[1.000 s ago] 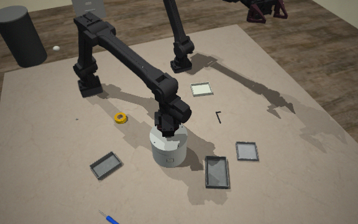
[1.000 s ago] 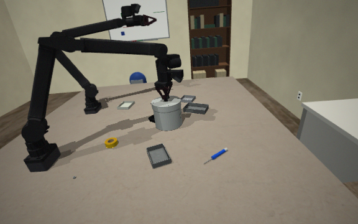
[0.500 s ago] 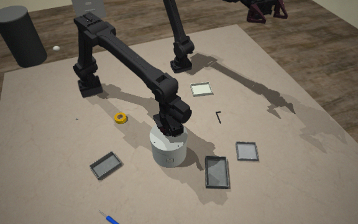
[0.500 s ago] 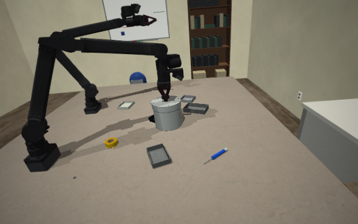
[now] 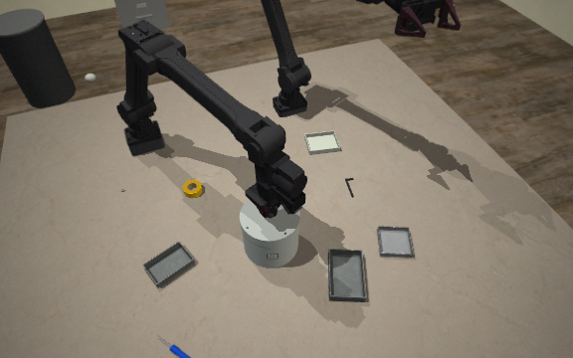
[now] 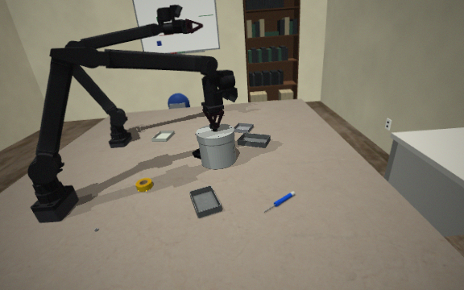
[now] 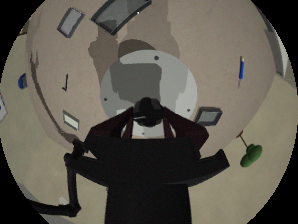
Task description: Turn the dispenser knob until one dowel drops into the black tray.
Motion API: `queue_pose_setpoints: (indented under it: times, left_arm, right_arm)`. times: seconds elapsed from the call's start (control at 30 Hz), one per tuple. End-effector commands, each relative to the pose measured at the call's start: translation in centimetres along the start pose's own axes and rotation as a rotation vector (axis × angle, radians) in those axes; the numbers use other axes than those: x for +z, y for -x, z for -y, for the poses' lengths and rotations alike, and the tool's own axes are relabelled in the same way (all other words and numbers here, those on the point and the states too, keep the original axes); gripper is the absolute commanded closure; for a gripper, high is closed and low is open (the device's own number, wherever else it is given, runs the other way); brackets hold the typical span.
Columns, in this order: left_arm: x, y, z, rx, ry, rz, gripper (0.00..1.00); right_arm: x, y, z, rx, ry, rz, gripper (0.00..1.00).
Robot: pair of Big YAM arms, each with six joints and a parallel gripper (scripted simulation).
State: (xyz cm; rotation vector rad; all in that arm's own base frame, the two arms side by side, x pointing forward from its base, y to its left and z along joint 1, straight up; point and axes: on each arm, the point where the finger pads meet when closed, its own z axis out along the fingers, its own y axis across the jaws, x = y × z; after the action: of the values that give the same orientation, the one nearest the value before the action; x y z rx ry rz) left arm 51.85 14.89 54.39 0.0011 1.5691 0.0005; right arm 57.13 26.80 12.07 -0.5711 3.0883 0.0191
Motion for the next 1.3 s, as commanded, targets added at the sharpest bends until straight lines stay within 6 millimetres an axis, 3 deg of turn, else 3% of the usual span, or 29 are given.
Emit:
queue_pose_setpoints:
  times: [0.0, 0.07, 0.17, 0.2, 0.63, 0.73, 0.77, 1.2, 1.27]
  left_arm:
    - [0.28, -0.08, -0.63, 0.007, 0.007, 0.004, 0.00]
    - [0.28, -0.08, -0.63, 0.007, 0.007, 0.004, 0.00]
    - [0.28, -0.08, -0.63, 0.007, 0.007, 0.004, 0.00]
    - [0.28, -0.08, -0.63, 0.007, 0.007, 0.004, 0.00]
    - [0.28, -0.08, -0.63, 0.007, 0.007, 0.004, 0.00]
    - [0.28, -0.08, -0.63, 0.007, 0.007, 0.004, 0.00]
    - [0.28, -0.08, -0.63, 0.007, 0.007, 0.004, 0.00]
    - [0.28, -0.08, -0.63, 0.007, 0.007, 0.004, 0.00]
    - [0.28, -0.08, -0.63, 0.007, 0.007, 0.004, 0.00]
  right_arm:
    - [-2.26, 1.92, 0.71, -0.159, 0.007, 0.040, 1.00]
    - [-2.26, 1.92, 0.71, -0.212, 0.007, 0.040, 1.00]
    - [-2.26, 1.93, 0.71, -0.149, 0.008, 0.040, 1.00]
    - [-2.09, 1.79, 0.72, -0.265, 0.006, 0.036, 1.00]
    - [-2.24, 1.95, 0.72, -0.609, 0.000, 0.036, 1.00]
    - [-2.25, 1.96, 0.72, -0.546, 0.001, 0.036, 1.00]
    - [-2.11, 1.89, 0.72, -0.662, -0.001, 0.033, 1.00]
    - [-2.23, 1.97, 0.72, -1.006, -0.007, 0.030, 1.00]
    - [-2.23, 1.98, 0.72, -0.942, -0.006, 0.030, 1.00]
